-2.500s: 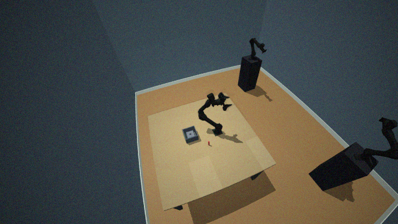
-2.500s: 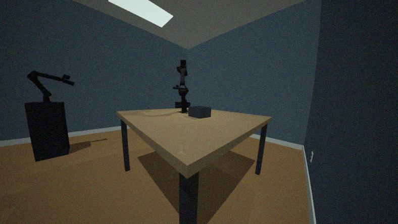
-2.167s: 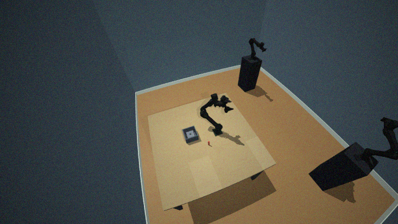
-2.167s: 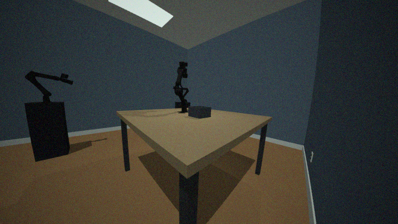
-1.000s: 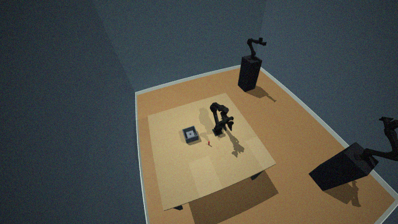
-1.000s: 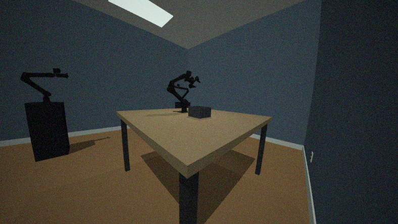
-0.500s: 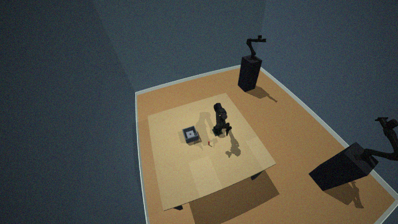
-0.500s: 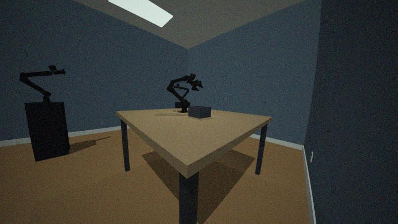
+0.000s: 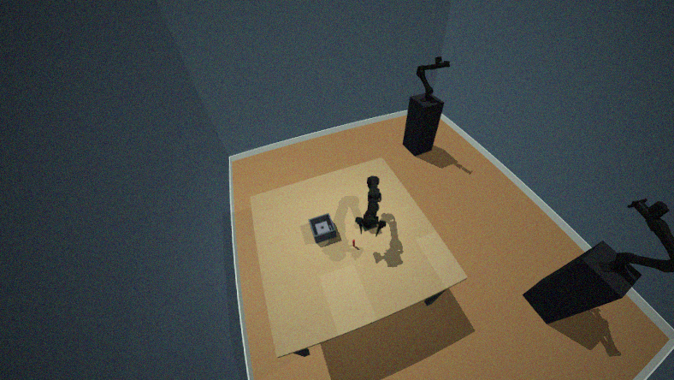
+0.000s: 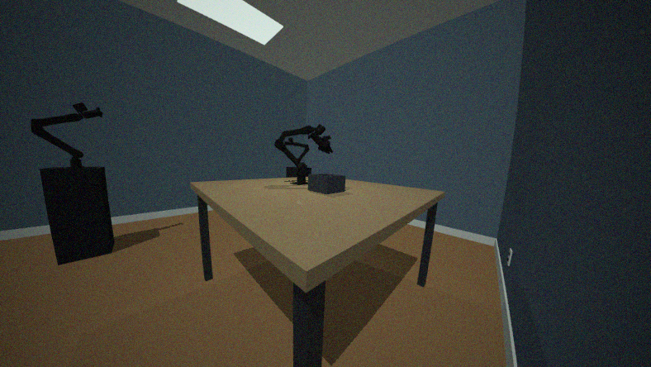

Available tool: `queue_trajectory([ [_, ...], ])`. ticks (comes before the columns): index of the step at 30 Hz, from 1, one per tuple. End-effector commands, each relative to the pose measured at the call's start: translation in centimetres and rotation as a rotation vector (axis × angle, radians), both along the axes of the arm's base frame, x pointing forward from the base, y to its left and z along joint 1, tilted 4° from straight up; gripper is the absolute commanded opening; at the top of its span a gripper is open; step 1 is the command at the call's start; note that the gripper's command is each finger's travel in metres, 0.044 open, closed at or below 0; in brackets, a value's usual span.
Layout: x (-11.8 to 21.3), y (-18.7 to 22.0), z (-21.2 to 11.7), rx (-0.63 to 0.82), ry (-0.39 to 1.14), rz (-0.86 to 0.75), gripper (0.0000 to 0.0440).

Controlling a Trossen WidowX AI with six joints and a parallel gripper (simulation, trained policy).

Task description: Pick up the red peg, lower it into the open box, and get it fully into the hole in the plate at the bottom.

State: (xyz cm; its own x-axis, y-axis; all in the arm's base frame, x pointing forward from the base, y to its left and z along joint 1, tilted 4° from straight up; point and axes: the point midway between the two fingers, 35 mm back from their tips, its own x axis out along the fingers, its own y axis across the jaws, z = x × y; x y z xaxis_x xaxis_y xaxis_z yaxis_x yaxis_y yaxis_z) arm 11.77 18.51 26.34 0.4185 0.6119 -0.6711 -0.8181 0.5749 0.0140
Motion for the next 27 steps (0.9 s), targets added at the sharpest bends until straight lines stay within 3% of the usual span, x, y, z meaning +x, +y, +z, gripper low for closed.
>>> queue_trajectory([
  [1, 0.5, -0.4, -1.2, -0.014, 0.063, -0.070, 0.0440],
  [27, 4.2, -5.3, -9.0, -0.010, 0.529, -0.851, 0.0440],
])
